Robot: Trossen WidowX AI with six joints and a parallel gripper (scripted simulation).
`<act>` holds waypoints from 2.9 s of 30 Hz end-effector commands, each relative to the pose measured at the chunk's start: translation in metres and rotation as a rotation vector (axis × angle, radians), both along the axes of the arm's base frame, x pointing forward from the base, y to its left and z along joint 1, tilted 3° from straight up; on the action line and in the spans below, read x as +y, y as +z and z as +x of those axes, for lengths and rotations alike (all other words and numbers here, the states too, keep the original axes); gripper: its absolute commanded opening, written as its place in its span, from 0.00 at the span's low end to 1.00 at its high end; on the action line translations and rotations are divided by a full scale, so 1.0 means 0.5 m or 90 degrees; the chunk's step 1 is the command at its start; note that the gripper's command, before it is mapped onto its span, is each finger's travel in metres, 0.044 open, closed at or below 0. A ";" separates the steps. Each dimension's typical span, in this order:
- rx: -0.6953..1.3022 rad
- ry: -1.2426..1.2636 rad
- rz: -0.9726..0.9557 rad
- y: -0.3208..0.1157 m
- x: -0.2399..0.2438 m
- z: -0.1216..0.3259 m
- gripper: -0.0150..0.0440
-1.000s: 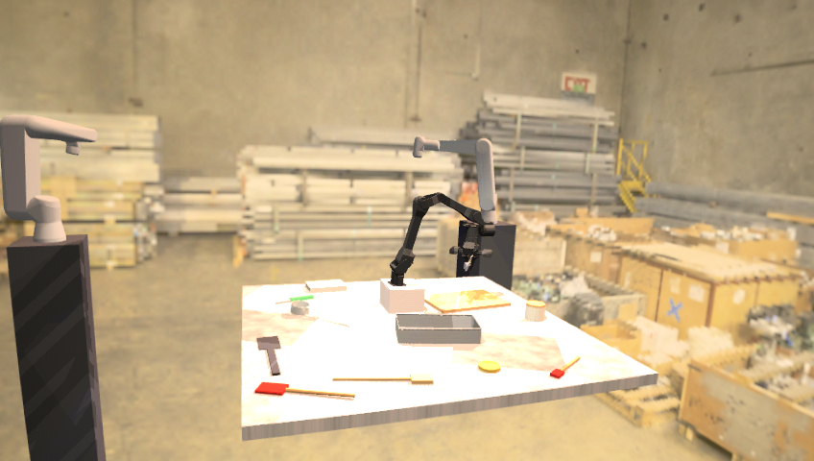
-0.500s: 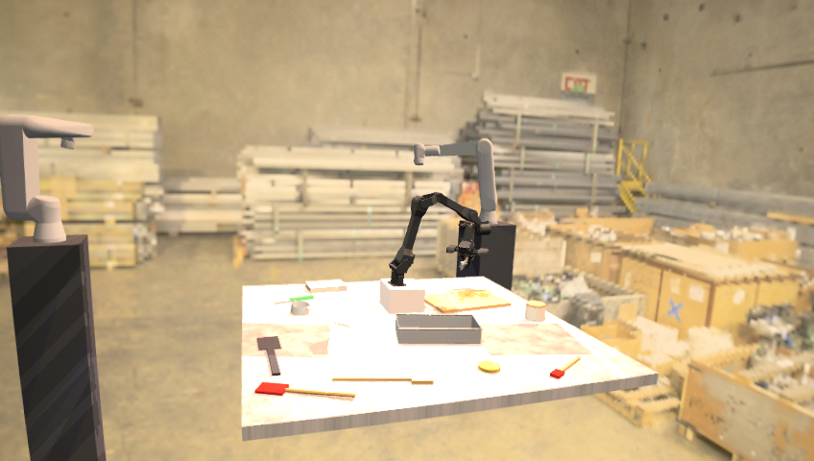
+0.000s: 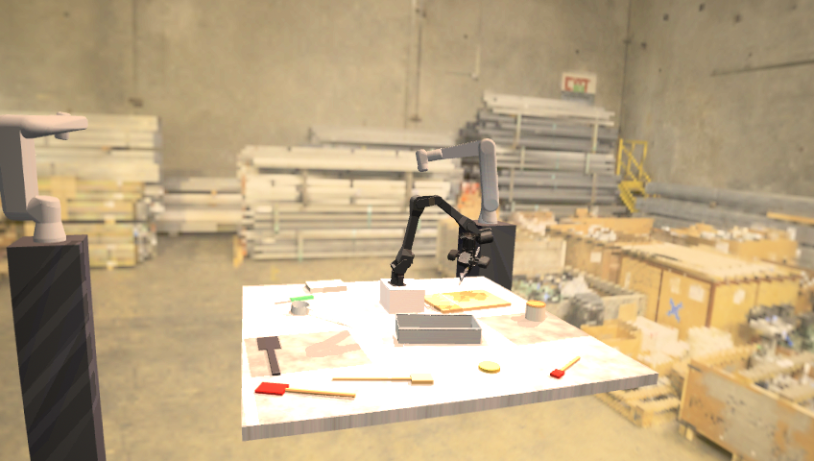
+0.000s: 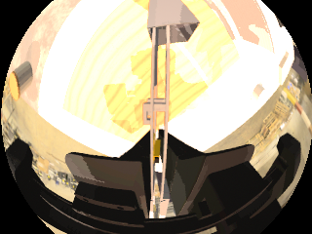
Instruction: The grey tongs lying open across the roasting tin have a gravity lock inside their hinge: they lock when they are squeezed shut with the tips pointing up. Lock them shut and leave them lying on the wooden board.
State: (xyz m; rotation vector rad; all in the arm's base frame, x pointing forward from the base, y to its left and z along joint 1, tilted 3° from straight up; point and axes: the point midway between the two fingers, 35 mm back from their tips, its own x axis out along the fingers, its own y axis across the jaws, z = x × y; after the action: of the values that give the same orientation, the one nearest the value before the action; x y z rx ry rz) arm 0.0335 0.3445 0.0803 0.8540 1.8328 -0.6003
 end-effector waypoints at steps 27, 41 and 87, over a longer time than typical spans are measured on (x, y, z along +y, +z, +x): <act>0.297 0.047 0.432 0.039 -0.065 0.035 0.00; 0.298 0.048 0.435 0.039 -0.066 0.035 0.00; 0.104 0.000 0.109 -0.003 0.002 0.008 0.00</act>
State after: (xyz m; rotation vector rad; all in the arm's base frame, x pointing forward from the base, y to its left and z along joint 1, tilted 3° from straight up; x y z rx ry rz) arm 0.0395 0.3429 0.0775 0.9657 2.1177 -0.5052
